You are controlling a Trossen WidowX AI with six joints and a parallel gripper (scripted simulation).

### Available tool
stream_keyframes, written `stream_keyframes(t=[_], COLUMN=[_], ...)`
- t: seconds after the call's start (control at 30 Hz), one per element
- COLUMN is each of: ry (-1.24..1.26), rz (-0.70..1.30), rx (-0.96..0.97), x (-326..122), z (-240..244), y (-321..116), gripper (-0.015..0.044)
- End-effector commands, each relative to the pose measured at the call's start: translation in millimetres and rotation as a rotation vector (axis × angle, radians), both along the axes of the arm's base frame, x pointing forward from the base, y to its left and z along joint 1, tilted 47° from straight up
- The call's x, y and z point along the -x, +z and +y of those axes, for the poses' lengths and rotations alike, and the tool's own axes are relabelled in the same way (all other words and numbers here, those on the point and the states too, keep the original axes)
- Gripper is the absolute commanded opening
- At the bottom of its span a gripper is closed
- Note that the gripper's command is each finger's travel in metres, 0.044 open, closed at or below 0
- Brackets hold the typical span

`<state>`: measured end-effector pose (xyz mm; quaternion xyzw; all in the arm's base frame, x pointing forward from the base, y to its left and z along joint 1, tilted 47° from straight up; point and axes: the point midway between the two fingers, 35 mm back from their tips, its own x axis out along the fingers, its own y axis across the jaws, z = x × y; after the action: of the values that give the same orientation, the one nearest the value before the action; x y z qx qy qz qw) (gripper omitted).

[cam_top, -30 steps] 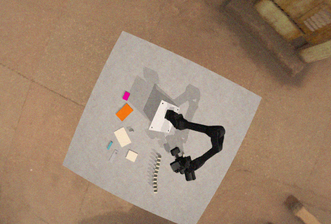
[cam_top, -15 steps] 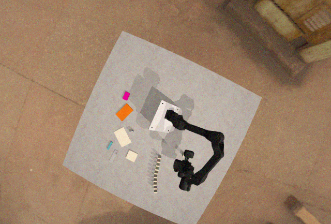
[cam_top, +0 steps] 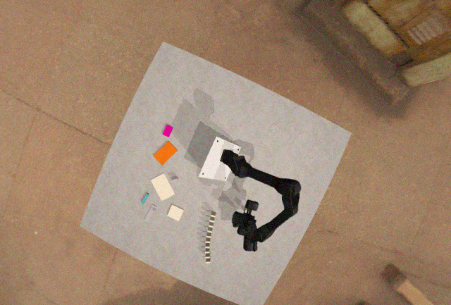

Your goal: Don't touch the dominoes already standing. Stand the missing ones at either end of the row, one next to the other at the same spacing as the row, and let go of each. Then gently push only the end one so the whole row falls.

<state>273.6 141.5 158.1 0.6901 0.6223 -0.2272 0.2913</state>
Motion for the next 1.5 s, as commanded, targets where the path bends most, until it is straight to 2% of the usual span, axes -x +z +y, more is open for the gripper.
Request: stream_keyframes(t=[0.0,0.33,0.77,1.13,1.37,1.47], ry=[-0.006,-0.006,-0.006,-0.006,-0.001,-0.002], rz=[0.002,0.001,0.001,0.002,0.005,0.003], rx=[0.003,0.003,0.003,0.008,0.015,0.006], x=[-0.7,-2.2,-2.2,-3.5,6.9,13.7], z=[3.1,12.4,12.4,5.0,-70.4,-83.5], y=[-4.7,-13.3,-13.3,-7.9,60.8,76.7], gripper=[0.044,0.044,0.0107,0.0107,0.0107,0.0107])
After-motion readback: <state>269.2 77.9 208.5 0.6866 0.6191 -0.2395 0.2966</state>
